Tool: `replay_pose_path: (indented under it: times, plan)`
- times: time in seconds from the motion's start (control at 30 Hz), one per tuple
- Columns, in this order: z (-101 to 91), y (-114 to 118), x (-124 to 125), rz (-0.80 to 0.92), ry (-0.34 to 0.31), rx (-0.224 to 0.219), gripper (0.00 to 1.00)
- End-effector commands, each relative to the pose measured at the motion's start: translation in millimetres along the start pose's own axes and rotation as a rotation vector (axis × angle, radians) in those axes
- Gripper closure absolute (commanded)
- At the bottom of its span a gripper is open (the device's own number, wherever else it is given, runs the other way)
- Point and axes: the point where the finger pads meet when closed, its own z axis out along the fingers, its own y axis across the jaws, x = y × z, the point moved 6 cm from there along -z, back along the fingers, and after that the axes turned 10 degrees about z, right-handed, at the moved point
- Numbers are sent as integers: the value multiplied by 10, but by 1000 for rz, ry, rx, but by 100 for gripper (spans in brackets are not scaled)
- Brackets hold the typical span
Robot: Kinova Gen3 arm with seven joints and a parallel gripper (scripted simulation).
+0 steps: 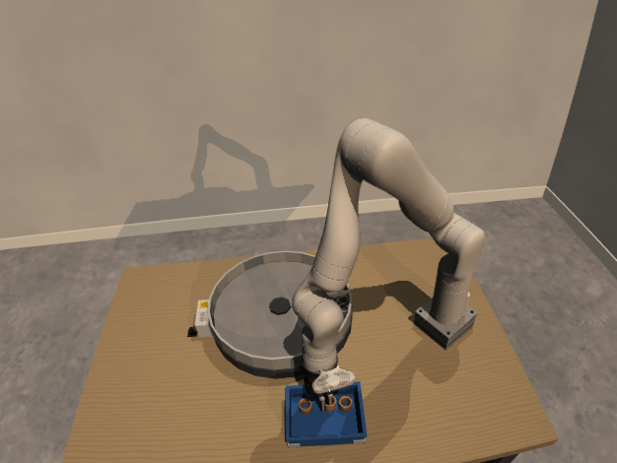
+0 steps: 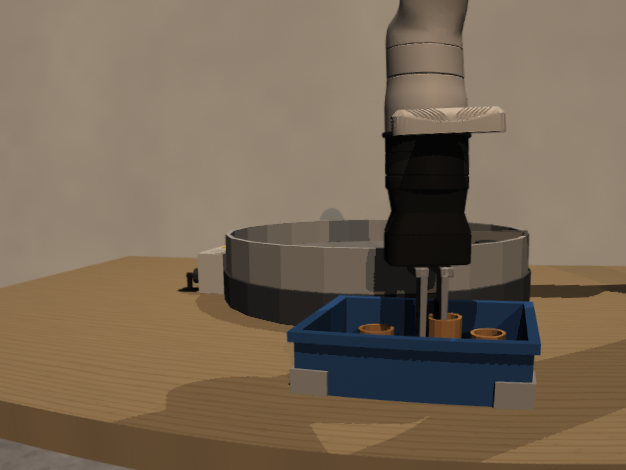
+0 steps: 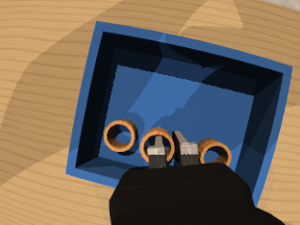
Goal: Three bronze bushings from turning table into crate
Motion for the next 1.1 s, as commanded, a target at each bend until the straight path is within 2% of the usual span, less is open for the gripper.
replay_pose_path:
  times: [0.0, 0.3, 1.07]
  plan:
    - [-1, 2, 1, 0, 0, -1, 100]
    - [84, 2, 1, 0, 0, 0, 100]
    - [118, 4, 2, 0, 0, 1, 100]
